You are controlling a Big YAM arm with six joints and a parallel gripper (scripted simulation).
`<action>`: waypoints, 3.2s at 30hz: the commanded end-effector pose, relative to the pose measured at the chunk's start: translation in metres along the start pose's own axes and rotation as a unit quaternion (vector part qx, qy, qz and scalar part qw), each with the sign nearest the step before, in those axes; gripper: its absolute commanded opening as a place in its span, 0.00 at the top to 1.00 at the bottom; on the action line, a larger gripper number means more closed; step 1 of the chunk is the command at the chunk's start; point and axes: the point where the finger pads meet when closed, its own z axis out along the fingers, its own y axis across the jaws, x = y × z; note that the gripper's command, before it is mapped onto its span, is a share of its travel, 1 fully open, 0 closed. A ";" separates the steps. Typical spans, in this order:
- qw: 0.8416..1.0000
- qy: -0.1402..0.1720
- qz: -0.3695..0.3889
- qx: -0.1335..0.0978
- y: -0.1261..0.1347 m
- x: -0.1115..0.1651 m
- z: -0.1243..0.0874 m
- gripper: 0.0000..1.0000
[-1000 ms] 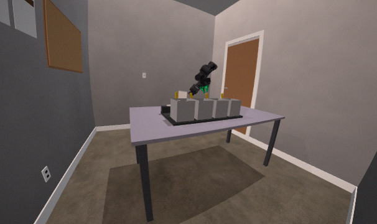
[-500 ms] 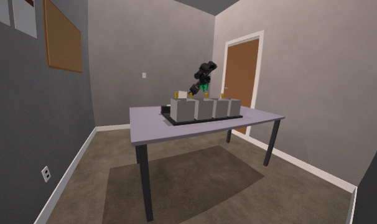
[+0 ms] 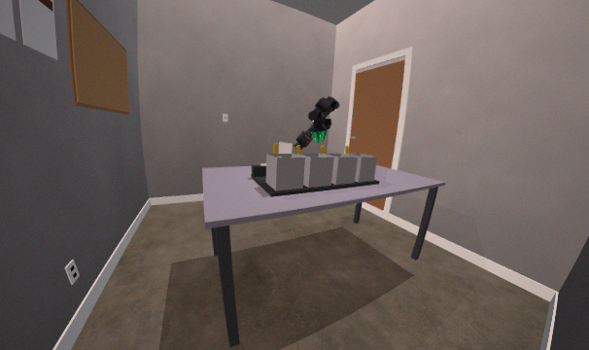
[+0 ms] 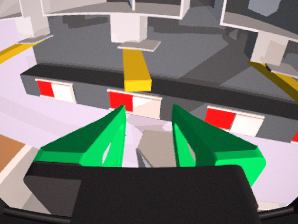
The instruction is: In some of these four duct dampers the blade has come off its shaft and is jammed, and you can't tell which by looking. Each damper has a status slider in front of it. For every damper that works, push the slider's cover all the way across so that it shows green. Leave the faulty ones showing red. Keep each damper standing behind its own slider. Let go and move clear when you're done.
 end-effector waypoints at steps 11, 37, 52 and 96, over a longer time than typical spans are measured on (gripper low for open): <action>0.993 -0.010 0.014 0.119 0.007 -0.008 0.002 0.64; 0.992 -0.014 0.015 0.127 0.040 -0.069 -0.036 0.64; 0.992 -0.012 0.015 0.127 0.077 -0.149 -0.025 0.64; 0.992 -0.013 0.026 0.123 0.068 -0.138 -0.024 0.64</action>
